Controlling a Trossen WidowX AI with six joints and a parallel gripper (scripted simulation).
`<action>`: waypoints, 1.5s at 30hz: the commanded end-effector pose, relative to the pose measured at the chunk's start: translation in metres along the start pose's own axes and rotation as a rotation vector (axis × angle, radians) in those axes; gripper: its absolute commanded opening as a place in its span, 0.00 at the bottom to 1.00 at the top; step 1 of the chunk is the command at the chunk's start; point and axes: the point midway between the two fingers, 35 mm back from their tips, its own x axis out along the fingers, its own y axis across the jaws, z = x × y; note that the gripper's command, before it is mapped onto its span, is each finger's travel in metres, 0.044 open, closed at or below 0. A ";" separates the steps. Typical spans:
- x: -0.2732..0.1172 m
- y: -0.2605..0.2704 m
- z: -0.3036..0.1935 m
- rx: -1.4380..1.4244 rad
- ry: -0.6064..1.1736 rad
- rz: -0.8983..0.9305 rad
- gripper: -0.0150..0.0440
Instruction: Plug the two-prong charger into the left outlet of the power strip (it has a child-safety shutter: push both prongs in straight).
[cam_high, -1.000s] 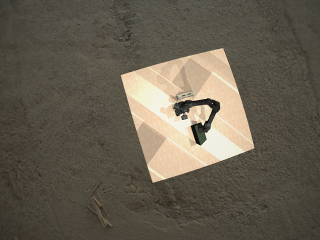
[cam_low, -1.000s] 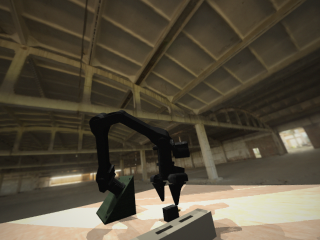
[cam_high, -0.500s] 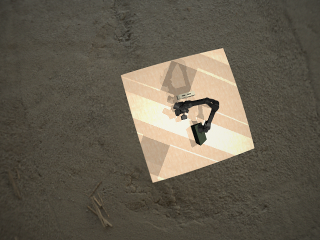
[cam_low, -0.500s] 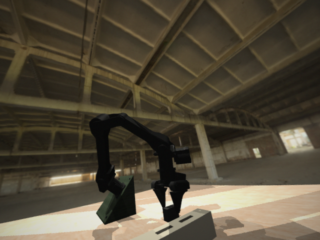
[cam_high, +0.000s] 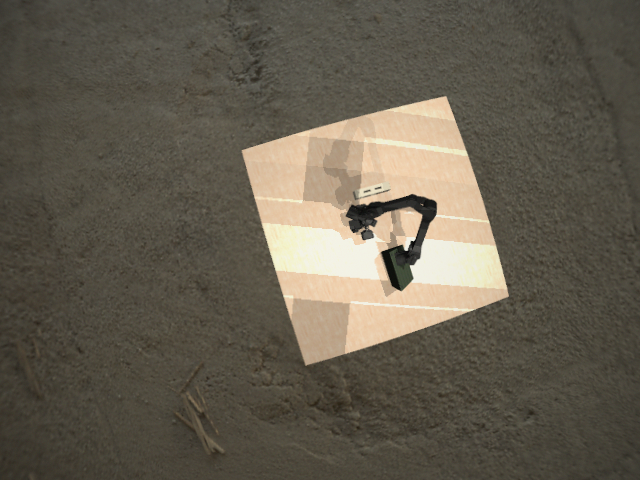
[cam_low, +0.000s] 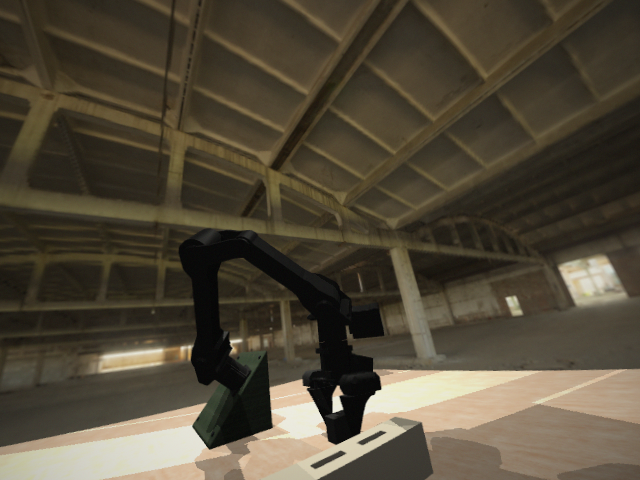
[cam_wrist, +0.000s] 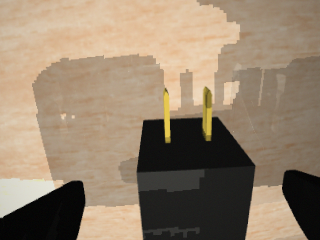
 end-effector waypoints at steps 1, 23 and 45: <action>0.000 0.000 0.000 0.002 -0.001 0.000 0.82; -0.026 -0.001 -0.001 -0.003 -0.001 0.000 0.25; -0.048 -0.006 -0.014 0.237 -0.010 0.014 0.25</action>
